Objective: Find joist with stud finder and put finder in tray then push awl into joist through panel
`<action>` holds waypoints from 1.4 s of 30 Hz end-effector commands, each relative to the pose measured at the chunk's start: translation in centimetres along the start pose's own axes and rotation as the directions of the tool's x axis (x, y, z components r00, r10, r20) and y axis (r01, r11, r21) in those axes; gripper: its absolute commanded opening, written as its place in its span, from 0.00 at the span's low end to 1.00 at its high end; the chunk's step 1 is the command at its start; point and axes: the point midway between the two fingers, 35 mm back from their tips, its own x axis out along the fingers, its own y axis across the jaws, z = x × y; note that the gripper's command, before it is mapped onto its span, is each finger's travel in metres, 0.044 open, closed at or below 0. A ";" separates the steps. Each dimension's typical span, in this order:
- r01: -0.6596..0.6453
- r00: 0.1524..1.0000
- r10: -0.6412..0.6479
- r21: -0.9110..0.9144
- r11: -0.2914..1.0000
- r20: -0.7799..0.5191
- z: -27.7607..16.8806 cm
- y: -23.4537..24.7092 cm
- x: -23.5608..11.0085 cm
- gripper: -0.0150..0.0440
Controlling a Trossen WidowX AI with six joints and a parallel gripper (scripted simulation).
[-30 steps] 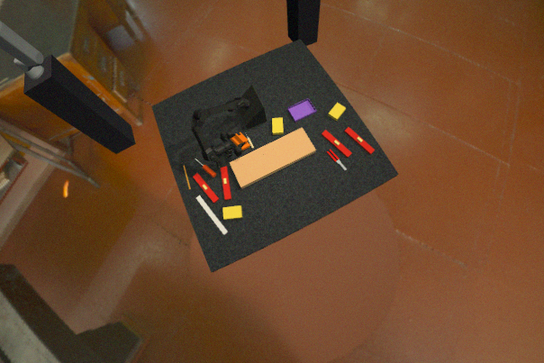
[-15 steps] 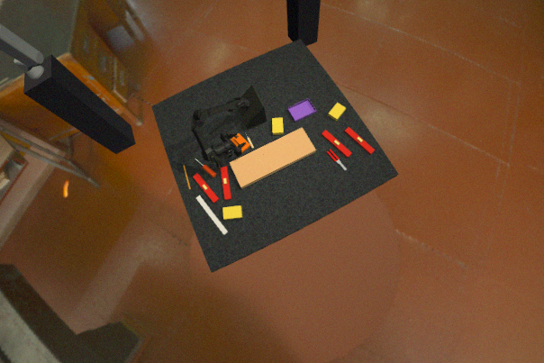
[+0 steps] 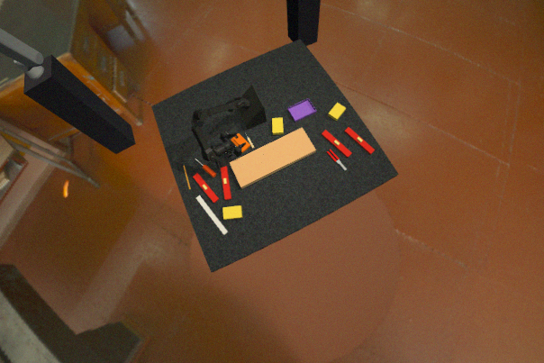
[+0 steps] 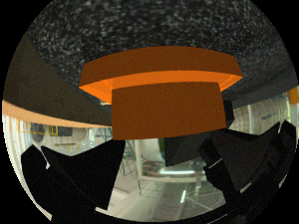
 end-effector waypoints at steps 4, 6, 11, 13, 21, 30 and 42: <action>-0.002 1.000 0.002 0.002 1.000 0.002 0.0 0.0 -0.7 1.00; -0.003 1.000 0.003 0.003 1.000 0.003 0.0 0.0 -0.9 1.00; -0.006 1.000 0.006 0.004 1.000 0.005 0.0 0.0 -1.5 1.00; -0.007 1.000 0.007 0.005 1.000 0.006 0.0 0.0 -1.7 1.00; -0.010 1.000 0.010 0.008 1.000 0.010 0.0 0.0 -2.7 1.00; -0.120 0.987 0.119 0.003 0.993 0.109 -6.0 -0.3 -4.9 1.00; 0.152 0.888 0.123 -0.534 0.831 0.444 -5.2 -0.1 -2.6 1.00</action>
